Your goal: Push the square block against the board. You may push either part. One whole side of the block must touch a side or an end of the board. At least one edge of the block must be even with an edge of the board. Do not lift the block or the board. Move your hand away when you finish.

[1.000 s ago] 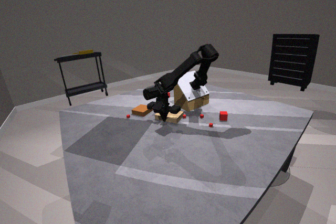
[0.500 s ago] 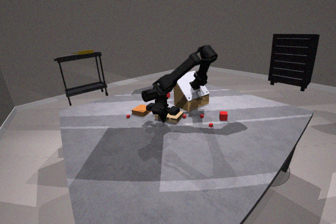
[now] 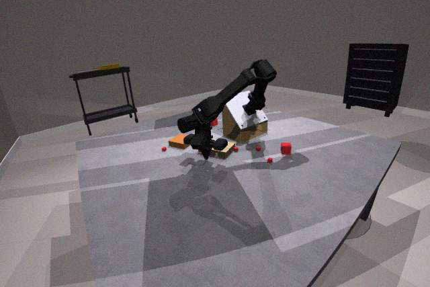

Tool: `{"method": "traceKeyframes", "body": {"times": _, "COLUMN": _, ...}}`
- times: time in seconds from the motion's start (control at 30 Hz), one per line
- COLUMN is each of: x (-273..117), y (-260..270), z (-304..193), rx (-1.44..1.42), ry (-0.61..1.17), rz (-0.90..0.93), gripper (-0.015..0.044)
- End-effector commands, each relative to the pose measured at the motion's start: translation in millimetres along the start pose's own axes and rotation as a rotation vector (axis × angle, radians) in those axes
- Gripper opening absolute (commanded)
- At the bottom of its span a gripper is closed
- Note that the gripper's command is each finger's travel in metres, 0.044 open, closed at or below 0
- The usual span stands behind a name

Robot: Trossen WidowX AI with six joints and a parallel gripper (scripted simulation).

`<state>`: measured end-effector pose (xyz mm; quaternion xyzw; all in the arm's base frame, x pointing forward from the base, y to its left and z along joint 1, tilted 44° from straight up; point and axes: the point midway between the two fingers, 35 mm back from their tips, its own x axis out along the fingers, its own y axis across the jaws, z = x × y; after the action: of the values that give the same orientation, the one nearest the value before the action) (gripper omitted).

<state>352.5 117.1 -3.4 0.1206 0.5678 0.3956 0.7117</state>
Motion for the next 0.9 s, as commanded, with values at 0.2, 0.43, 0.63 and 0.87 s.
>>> {"method": "traceKeyframes", "body": {"times": 0.2, "x": -27, "y": -1, "z": 7, "rx": 0.001, "ry": 0.001, "rz": -0.004, "gripper": 0.0}}
{"method": "traceKeyframes", "body": {"times": 0.43, "x": -55, "y": 0, "z": 6, "rx": 0.003, "ry": 0.002, "rz": -0.005, "gripper": 0.0}}
{"method": "traceKeyframes", "body": {"times": 0.63, "x": -54, "y": 8, "z": 1, "rx": -0.109, "ry": -0.005, "rz": -0.009, "gripper": 0.0}}
{"method": "traceKeyframes", "body": {"times": 0.87, "x": -56, "y": 26, "z": -12, "rx": -0.35, "ry": -0.002, "rz": -0.008, "gripper": 0.0}}
